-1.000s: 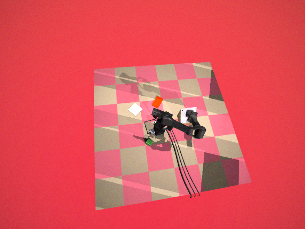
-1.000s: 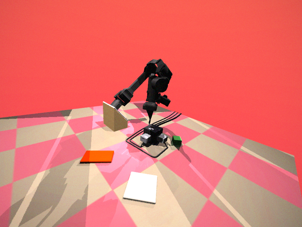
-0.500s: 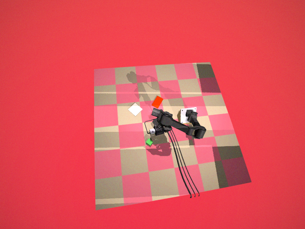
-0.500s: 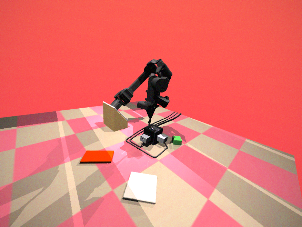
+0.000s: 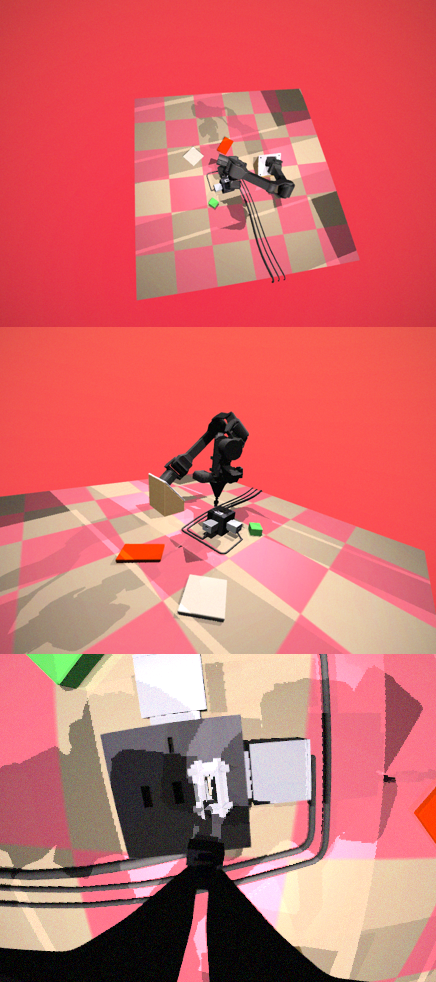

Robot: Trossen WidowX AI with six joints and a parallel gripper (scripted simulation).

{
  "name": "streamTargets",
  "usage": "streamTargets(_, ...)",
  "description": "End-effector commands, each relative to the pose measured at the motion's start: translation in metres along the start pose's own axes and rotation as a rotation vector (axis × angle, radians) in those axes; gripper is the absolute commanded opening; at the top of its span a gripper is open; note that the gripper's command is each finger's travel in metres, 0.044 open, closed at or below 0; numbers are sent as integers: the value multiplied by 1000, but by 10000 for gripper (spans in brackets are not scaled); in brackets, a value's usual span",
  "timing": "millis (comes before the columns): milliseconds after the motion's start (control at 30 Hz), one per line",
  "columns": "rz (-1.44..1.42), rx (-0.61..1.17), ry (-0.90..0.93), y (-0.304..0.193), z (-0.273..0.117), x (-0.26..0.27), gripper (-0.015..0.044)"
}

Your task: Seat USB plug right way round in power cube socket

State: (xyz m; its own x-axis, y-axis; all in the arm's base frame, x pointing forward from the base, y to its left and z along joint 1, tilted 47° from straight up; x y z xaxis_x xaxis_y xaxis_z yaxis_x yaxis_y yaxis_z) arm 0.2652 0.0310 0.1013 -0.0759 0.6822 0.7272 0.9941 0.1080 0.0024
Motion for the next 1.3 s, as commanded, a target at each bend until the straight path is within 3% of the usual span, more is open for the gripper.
streamTargets(0,97,-2,-1,0,0,0,0)
streamTargets(1267,1092,-2,0,0,0,0,0)
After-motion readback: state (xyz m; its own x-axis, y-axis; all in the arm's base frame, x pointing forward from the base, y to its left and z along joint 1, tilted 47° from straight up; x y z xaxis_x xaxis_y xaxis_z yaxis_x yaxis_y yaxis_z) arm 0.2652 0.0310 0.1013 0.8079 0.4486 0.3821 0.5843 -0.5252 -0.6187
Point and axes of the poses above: the point midway between the two fingers, 35 mm back from their tips, its own z axis out along the fingers, its own x axis across the jaws, y = z × x, the point moved 2 cm from there along -z, back along the fingers, and after that the axes turned 6 degrees about -z, right-handed, at the moved point
